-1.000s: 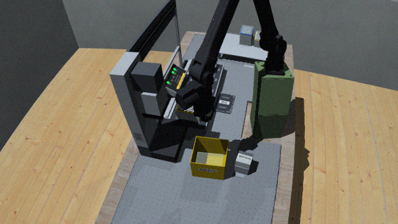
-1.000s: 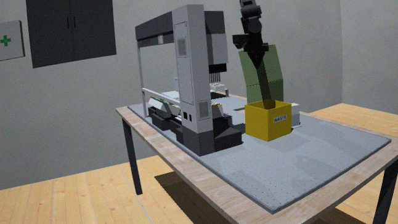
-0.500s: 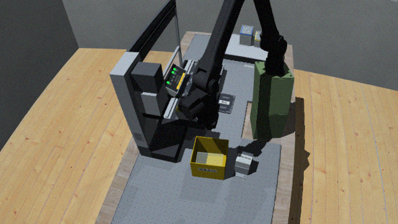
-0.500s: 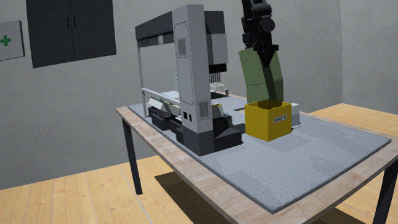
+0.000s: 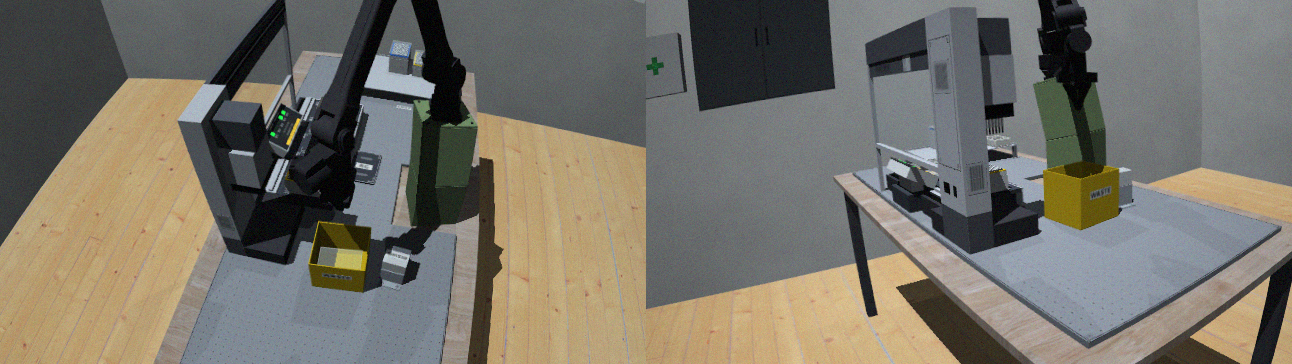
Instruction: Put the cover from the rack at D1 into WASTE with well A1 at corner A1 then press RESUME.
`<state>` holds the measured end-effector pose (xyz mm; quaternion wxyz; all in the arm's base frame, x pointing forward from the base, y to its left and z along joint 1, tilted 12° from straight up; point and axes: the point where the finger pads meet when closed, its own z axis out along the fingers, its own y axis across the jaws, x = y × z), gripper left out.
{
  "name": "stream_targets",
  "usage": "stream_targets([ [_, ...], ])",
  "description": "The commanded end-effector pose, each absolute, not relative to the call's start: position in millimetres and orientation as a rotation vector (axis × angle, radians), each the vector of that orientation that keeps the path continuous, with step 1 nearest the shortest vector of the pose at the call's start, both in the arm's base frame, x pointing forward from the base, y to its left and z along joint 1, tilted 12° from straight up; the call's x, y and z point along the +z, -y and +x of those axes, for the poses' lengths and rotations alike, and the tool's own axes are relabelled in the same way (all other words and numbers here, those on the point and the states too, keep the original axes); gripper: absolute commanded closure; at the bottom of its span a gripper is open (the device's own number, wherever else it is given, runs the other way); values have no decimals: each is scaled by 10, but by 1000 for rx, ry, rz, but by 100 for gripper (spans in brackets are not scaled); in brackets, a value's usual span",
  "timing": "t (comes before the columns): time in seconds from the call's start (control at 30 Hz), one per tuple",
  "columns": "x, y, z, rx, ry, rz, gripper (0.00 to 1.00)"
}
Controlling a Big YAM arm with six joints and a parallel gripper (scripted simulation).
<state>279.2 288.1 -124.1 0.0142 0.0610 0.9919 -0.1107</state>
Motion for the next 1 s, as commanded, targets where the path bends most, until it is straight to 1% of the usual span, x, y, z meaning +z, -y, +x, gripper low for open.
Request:
stream_targets([
  [0.0,-1008,-3119,2981,-249,-3049,200,100],
  [0.7,-1008,-3119,2981,-249,-3049,200,100],
  [0.97,-950,-3133,3015,-237,-3016,418,100],
])
